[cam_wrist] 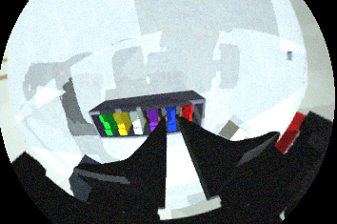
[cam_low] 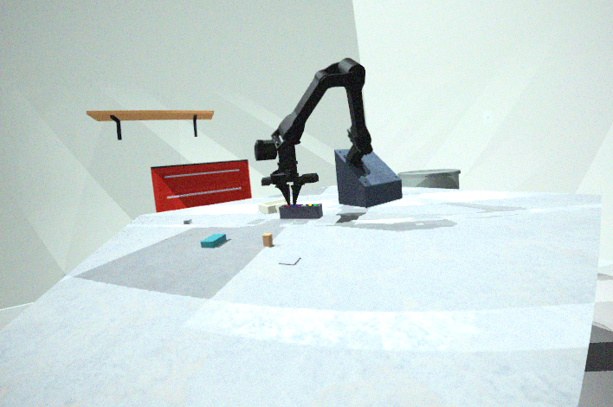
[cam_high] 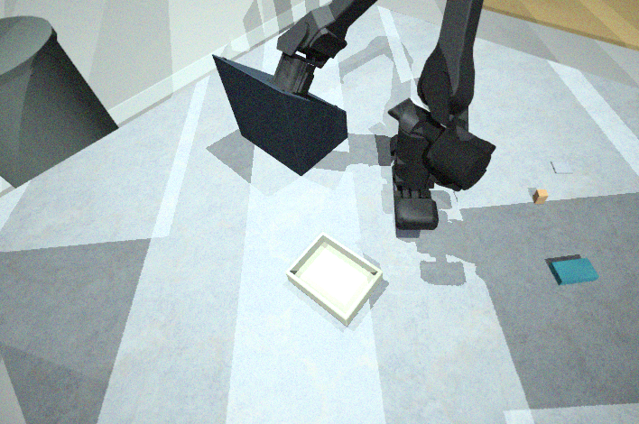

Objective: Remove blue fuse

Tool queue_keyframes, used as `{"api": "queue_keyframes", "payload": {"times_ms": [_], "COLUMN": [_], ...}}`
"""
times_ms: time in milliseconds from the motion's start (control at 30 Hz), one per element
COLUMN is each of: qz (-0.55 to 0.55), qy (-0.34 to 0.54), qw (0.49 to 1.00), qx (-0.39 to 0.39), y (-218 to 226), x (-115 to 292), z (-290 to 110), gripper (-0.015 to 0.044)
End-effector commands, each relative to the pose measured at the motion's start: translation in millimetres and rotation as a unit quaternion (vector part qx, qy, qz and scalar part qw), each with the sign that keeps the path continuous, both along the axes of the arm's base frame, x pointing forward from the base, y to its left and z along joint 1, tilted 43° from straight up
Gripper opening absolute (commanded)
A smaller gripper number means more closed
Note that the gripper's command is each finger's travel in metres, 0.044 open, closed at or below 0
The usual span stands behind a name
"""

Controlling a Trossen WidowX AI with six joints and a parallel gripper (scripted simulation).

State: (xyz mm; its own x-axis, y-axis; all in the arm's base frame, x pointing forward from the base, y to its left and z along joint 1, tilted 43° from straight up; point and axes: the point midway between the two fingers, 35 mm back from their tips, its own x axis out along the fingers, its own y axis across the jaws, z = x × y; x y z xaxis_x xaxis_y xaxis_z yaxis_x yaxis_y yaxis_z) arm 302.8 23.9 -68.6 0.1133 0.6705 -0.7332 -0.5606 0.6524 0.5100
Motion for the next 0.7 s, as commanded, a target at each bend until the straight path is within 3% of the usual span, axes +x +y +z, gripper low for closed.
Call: {"api": "queue_keyframes", "payload": {"times_ms": [0,233,667], "qz": [-0.002,-0.002,0.0], "qy": [0.001,0.001,0.0], "qw": [1.0,1.0,1.0], "qx": [0.002,0.002,0.0], "y": [2.4,5.2,4.5], "x": [0.3,0.7,0.5], "z": [-2.1,-5.1,-4.4], "gripper": [0.0074,0.0074,0.0]}}
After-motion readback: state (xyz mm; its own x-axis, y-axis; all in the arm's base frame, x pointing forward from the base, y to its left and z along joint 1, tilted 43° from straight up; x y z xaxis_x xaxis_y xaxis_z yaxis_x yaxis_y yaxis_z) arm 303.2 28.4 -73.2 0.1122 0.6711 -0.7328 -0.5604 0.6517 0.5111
